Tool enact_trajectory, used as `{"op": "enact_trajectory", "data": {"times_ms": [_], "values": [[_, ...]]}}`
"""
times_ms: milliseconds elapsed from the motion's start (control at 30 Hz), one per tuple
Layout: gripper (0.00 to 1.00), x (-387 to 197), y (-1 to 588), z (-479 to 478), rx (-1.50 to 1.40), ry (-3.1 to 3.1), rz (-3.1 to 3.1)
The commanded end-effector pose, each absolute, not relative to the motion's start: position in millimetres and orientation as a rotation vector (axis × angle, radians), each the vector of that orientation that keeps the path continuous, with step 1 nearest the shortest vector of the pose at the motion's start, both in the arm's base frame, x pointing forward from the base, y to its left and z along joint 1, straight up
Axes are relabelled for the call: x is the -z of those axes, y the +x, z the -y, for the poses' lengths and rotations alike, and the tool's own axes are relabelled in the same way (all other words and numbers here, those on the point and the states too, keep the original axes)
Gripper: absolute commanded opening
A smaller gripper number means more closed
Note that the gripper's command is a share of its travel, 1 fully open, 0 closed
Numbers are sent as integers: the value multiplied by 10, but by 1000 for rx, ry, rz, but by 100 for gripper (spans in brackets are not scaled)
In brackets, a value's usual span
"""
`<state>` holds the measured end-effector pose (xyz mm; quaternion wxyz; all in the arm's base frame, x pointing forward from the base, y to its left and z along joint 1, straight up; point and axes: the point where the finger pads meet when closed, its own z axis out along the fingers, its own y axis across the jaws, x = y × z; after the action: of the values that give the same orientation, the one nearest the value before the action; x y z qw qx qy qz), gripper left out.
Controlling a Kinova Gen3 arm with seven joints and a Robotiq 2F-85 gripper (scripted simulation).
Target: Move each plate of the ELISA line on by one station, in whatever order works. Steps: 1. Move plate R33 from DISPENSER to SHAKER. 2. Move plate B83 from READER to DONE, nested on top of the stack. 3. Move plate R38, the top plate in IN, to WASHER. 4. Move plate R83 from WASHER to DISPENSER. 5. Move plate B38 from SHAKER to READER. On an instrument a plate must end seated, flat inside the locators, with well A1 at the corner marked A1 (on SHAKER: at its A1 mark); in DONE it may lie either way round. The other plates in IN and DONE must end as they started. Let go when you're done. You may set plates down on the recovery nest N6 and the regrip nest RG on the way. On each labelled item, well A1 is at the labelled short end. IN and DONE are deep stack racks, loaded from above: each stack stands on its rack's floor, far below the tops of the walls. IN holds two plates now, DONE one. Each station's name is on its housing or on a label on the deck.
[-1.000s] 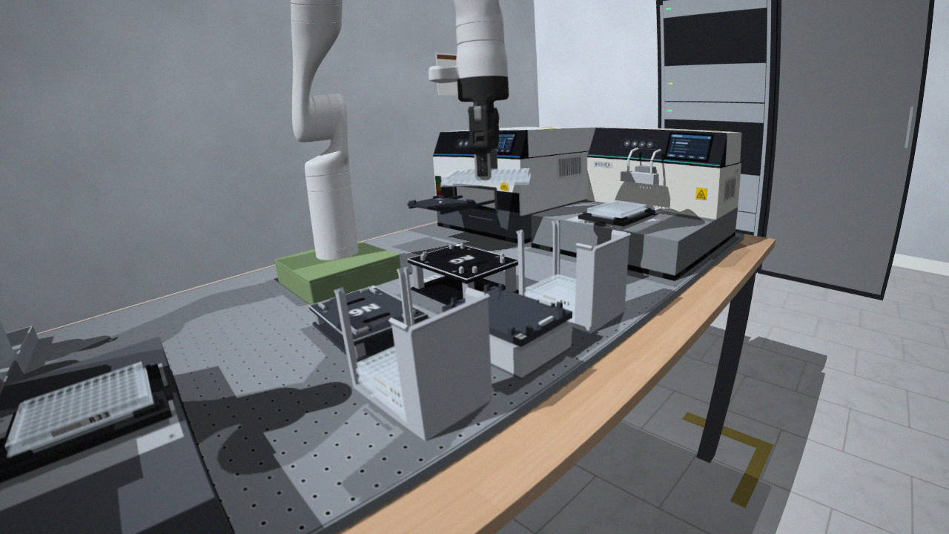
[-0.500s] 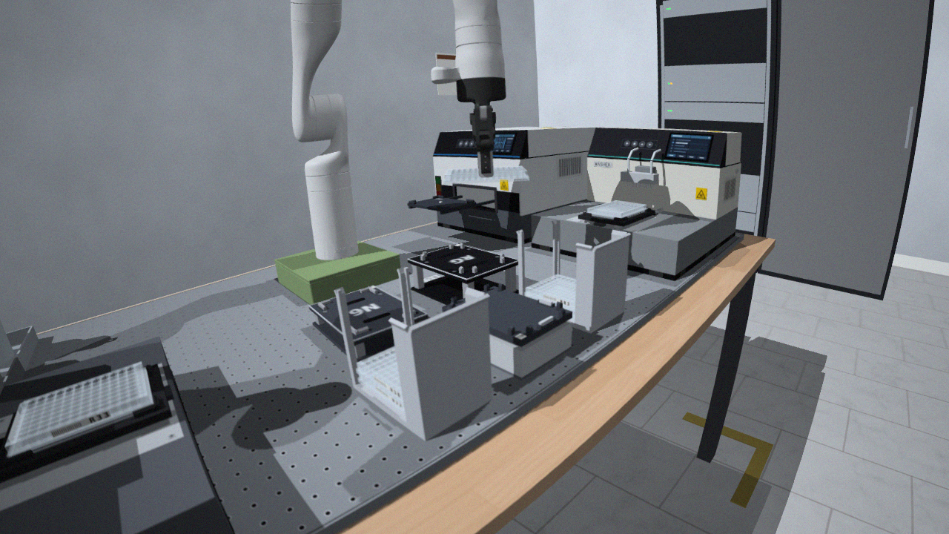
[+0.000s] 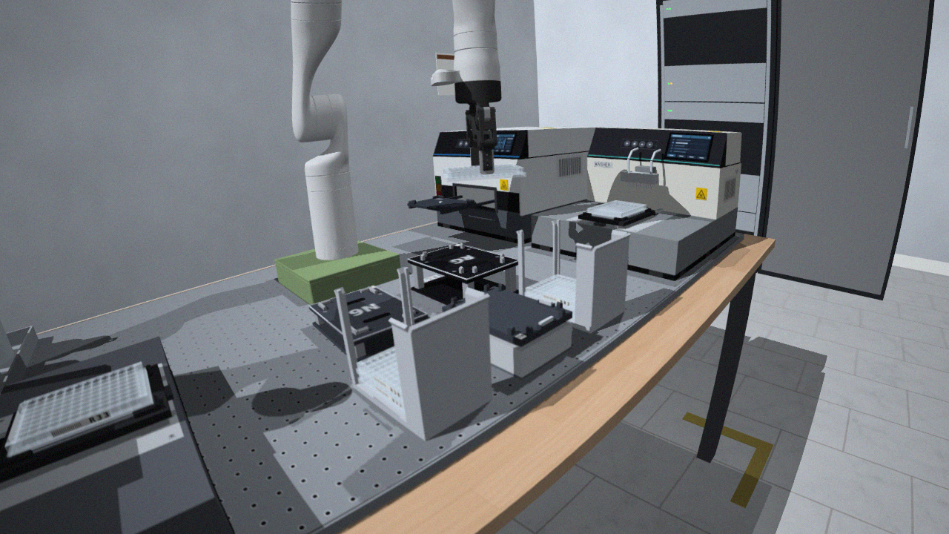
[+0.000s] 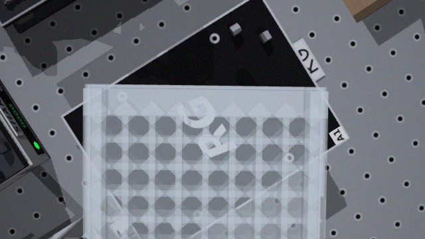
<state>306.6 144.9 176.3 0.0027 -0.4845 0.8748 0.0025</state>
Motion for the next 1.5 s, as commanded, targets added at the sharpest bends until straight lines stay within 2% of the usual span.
{"op": "enact_trajectory", "data": {"times_ms": [0,1467], "values": [[94,-1773,3056,-1438,6,-1561,-2717],[94,-1771,2386,-1944,6,-2145,-2278]]}}
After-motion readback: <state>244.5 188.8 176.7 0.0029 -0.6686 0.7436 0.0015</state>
